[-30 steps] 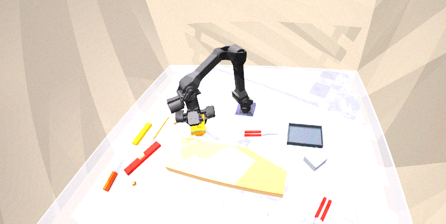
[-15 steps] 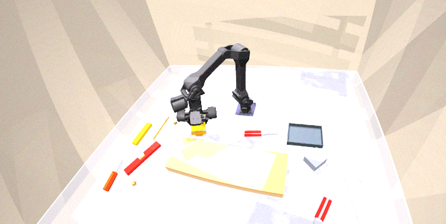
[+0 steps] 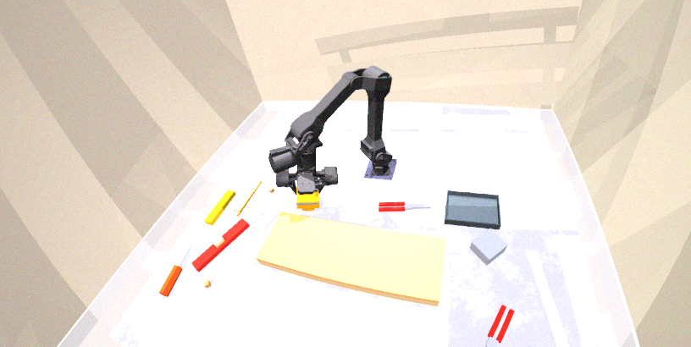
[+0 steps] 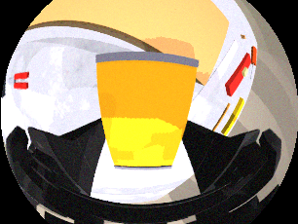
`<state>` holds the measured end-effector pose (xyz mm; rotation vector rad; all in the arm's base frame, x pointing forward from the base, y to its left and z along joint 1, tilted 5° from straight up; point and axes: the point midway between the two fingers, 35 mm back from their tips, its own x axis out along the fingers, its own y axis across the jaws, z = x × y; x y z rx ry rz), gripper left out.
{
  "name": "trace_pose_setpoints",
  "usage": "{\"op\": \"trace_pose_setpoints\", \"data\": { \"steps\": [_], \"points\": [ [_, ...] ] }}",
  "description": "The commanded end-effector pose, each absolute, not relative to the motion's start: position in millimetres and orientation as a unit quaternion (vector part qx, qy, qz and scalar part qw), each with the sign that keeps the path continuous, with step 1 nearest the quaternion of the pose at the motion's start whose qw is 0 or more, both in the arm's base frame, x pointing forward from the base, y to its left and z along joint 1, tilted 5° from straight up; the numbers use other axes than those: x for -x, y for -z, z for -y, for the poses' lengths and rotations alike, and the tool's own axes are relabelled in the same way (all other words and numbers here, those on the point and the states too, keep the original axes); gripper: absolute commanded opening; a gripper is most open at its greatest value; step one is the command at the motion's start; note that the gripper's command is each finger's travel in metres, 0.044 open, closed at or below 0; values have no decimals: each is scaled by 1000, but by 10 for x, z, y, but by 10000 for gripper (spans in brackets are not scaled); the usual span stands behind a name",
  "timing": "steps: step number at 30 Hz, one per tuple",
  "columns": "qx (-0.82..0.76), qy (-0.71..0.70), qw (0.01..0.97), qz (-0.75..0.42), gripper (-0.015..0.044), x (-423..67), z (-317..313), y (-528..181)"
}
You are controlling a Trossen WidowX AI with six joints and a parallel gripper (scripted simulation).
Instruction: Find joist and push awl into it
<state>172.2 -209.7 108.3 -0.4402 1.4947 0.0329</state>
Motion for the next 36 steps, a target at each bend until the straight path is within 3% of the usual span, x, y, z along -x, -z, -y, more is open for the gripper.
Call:
{"op": "trace_pose_setpoints", "data": {
  "steps": [1, 36],
  "points": [
    [207, -2, 713, -670, 0, -1728, 2112, -1118],
    [269, 72, 709, -648, 0, -1718, 2064, -1089]
  ]
}}
